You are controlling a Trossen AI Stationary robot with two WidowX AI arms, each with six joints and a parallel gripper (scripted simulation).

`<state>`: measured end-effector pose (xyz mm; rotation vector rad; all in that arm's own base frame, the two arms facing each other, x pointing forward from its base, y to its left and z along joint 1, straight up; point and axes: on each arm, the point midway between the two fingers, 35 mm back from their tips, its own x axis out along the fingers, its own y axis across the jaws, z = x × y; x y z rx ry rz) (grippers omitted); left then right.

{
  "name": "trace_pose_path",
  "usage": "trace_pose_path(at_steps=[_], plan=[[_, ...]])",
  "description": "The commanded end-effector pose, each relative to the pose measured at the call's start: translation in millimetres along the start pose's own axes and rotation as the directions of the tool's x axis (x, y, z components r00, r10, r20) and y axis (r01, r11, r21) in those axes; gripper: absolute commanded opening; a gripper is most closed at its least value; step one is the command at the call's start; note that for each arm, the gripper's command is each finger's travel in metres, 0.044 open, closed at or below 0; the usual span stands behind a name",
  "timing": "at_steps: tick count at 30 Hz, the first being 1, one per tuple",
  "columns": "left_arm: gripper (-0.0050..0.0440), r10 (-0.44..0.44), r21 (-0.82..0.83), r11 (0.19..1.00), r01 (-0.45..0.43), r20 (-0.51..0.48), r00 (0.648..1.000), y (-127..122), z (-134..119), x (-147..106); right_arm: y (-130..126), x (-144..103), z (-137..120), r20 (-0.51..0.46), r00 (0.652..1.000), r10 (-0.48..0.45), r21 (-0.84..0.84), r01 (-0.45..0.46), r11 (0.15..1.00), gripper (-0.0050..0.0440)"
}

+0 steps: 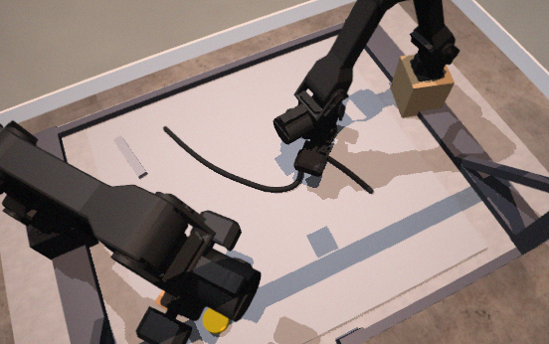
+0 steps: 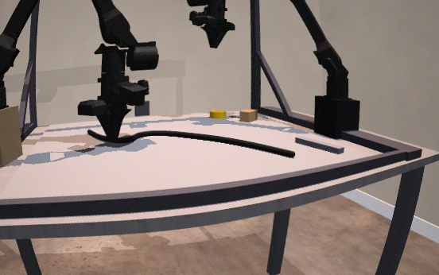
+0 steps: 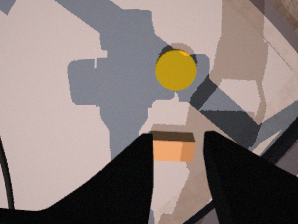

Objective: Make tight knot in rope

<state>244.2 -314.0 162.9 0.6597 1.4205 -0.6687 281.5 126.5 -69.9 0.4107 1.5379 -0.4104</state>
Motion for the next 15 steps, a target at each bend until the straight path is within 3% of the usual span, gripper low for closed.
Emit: trace_pose_path(at_steps=[1, 15], plan=[[0.01, 0.003, 0.004, 1.0, -0.003, 0.027, 1.0, 1, 1, -10, 7, -7, 17, 0.021, 1.0, 0.02, 0.0, -0.02, 1.0, 0.0045], [0.01, 0.003, 0.004, 1.0, -0.003, 0.027, 1.0, 1, 1, -10, 10, -7, 36, 0.022, 1.0, 0.02, 0.0, -0.02, 1.0, 0.0045]])
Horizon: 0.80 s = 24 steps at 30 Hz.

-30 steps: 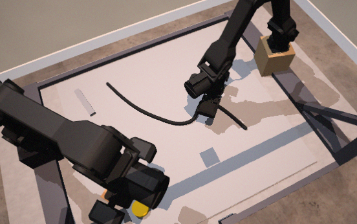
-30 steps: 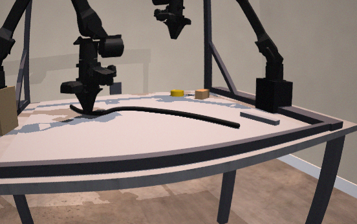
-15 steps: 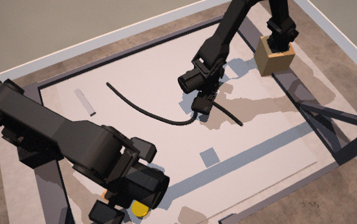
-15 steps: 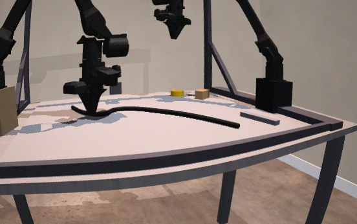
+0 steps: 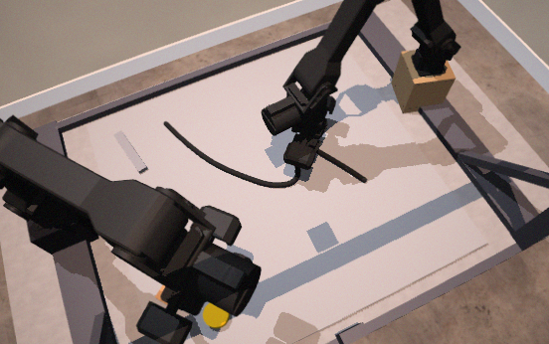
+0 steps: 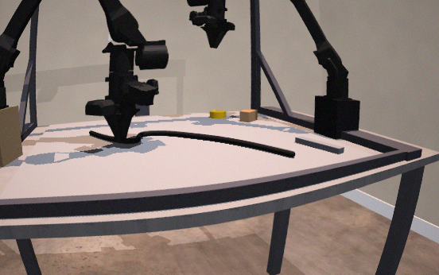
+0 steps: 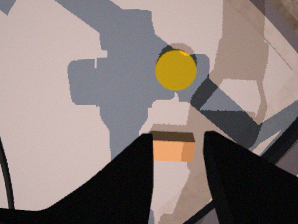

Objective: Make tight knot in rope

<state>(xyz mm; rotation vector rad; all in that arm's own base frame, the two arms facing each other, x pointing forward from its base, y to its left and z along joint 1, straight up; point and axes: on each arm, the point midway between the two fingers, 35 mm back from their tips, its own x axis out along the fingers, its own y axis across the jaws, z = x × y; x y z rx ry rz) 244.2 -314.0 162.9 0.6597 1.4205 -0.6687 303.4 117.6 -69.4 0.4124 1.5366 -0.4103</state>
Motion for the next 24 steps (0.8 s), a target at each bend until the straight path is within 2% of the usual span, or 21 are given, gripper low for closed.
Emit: trace_pose_path(at_steps=[1, 6, 13, 24], plan=[[0.01, 0.003, 0.004, 1.0, -0.003, 0.027, 1.0, 1, 1, -10, 7, -7, 16, 0.021, 1.0, 0.019, -0.002, -0.019, 1.0, 0.0045], [0.01, 0.003, 0.004, 1.0, -0.003, 0.027, 1.0, 1, 1, -10, 8, -7, 27, 0.022, 1.0, 0.019, -0.002, -0.019, 1.0, 0.0045], [0.01, 0.003, 0.004, 1.0, -0.003, 0.027, 1.0, 1, 1, -10, 10, -8, 30, 0.022, 1.0, 0.019, -0.002, -0.019, 1.0, 0.0045], [0.01, 0.003, 0.004, 1.0, -0.003, 0.027, 1.0, 1, 1, -10, 22, -9, 50, 0.024, 1.0, 0.02, -0.002, -0.02, 1.0, 0.0045]])
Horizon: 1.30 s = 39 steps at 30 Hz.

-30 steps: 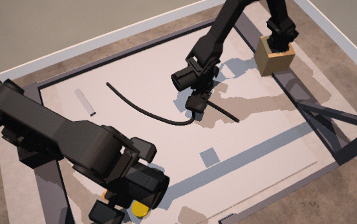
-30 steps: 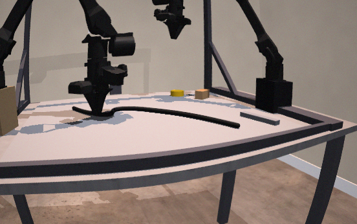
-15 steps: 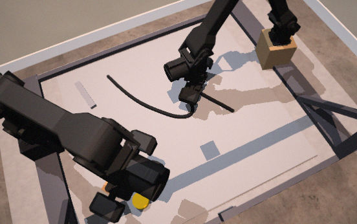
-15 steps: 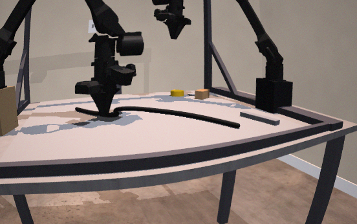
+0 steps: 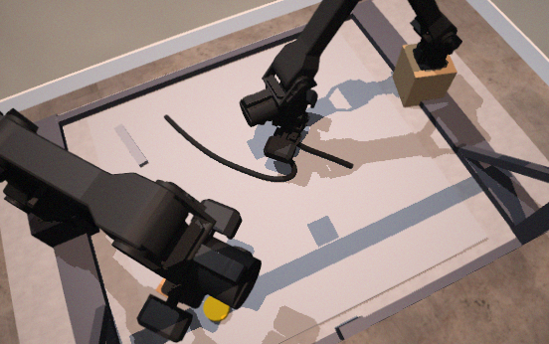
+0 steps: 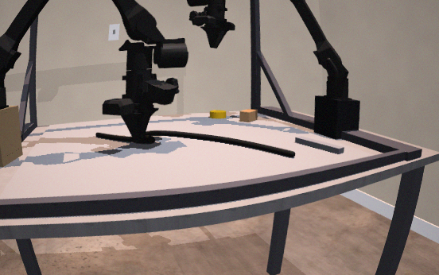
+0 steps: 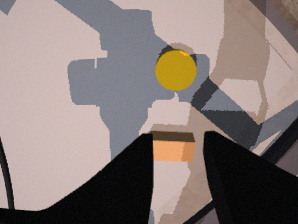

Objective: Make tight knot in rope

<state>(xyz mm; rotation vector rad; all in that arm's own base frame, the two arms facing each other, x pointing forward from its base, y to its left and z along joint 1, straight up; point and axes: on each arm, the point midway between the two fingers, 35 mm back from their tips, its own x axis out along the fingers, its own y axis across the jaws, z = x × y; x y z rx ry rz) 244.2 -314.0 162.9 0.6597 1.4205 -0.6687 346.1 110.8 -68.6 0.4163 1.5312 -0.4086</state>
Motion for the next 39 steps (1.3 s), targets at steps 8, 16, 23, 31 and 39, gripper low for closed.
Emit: trace_pose_path(at_steps=[8, 16, 23, 31, 39], plan=[[0.01, 0.003, 0.004, 1.0, -0.003, 0.027, 1.0, 1, 1, -10, 12, -8, 17, 0.02, 1.0, 0.016, -0.003, -0.016, 1.0, 0.0045], [0.01, 0.003, 0.004, 1.0, -0.003, 0.027, 1.0, 1, 1, -10, 21, -9, 31, 0.021, 1.0, 0.016, -0.003, -0.016, 1.0, 0.0045], [0.01, 0.003, 0.004, 1.0, -0.003, 0.027, 1.0, 1, 1, -10, 21, -9, 31, 0.021, 1.0, 0.016, -0.003, -0.016, 1.0, 0.0165], [0.01, 0.003, 0.004, 1.0, -0.003, 0.027, 1.0, 1, 1, -10, 21, -9, 31, 0.021, 1.0, 0.016, -0.003, -0.016, 1.0, 0.0357], [0.01, 0.003, 0.004, 1.0, -0.003, 0.027, 1.0, 1, 1, -10, 20, -31, 31, 0.021, 1.0, 0.016, -0.003, -0.016, 1.0, 0.0189]])
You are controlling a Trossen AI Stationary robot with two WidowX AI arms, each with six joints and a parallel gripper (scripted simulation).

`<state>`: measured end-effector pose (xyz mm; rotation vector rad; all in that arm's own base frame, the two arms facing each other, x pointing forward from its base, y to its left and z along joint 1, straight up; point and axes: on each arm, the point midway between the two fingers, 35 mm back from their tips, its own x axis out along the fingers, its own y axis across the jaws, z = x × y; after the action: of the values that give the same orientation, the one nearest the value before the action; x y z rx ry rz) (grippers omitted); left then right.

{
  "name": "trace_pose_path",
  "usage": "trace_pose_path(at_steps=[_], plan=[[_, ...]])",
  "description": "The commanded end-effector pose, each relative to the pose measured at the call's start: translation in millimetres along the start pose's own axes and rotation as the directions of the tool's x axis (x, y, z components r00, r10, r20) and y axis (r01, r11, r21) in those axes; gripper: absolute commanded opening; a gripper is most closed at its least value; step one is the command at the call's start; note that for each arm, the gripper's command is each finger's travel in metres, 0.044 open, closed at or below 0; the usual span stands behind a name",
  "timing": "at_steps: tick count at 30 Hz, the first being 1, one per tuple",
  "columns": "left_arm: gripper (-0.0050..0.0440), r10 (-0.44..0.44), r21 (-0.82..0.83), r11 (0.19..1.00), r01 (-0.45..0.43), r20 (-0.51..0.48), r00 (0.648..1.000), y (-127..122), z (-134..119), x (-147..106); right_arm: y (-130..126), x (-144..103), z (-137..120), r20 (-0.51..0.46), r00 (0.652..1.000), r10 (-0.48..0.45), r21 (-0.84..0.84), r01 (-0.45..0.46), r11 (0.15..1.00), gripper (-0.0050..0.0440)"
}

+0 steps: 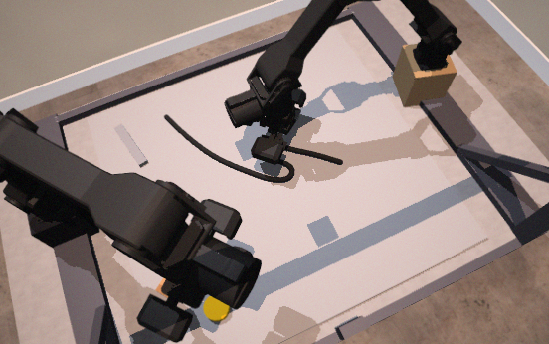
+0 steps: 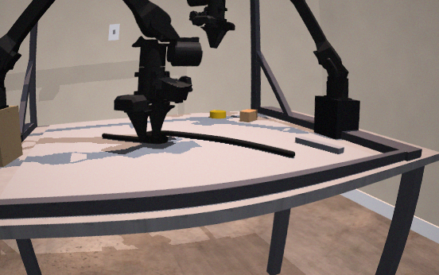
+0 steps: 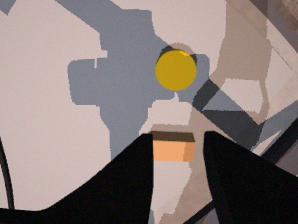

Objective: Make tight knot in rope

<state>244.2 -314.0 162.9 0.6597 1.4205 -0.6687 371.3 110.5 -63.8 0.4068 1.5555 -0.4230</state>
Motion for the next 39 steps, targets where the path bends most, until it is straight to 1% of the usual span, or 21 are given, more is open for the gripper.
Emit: trace_pose_path(at_steps=[1, 4, 5, 10, 14, 16, 18, 21, 26, 30, 39], plan=[[0.01, 0.003, 0.004, 1.0, -0.003, 0.027, 1.0, 1, 1, -10, 8, -26, 8, 0.041, 0.998, 0.037, -0.005, -0.037, 0.999, 0.0189], [0.01, 0.003, 0.004, 1.0, -0.003, 0.027, 1.0, 1, 1, -10, 7, -29, 8, 0.041, 0.998, 0.037, -0.005, -0.037, 0.999, 0.0117], [0.01, 0.003, 0.004, 1.0, -0.003, 0.027, 1.0, 1, 1, -10, 7, -31, 8, 0.041, 0.998, 0.037, -0.005, -0.037, 0.999, 0.01], [0.01, 0.003, 0.004, 1.0, -0.003, 0.027, 1.0, 1, 1, -10, 7, -51, 7, 0.041, 0.998, 0.037, -0.005, -0.037, 0.999, 0.01], [0.01, 0.003, 0.004, 1.0, -0.003, 0.027, 1.0, 1, 1, -10, 7, -56, 7, 0.041, 0.998, 0.038, -0.005, -0.037, 0.999, 0.01], [0.01, 0.003, 0.004, 1.0, -0.003, 0.027, 1.0, 1, 1, -10, 6, -63, 7, 0.041, 0.998, 0.038, -0.005, -0.037, 0.999, 0.01], [0.01, 0.003, 0.004, 1.0, -0.003, 0.027, 1.0, 1, 1, -10, 6, -63, 7, 0.041, 0.998, 0.038, -0.005, -0.037, 0.999, 0.01], [0.01, 0.003, 0.004, 1.0, -0.003, 0.027, 1.0, 1, 1, -10, 6, -75, 6, 0.041, 0.998, 0.038, -0.005, -0.037, 0.999, 0.01], [0.01, 0.003, 0.004, 1.0, -0.003, 0.027, 1.0, 1, 1, -10, 6, -83, 6, 0.041, 0.998, 0.038, -0.005, -0.037, 0.999, 0.01], [0.01, 0.003, 0.004, 1.0, -0.003, 0.027, 1.0, 1, 1, -10, 5, -100, 5, 0.041, 0.998, 0.038, -0.005, -0.038, 0.999, 0.01], [0.01, 0.003, 0.004, 1.0, -0.003, 0.027, 1.0, 1, 1, -10, 5, -102, 5, 0.041, 0.998, 0.038, -0.005, -0.038, 0.999, 0.01]])
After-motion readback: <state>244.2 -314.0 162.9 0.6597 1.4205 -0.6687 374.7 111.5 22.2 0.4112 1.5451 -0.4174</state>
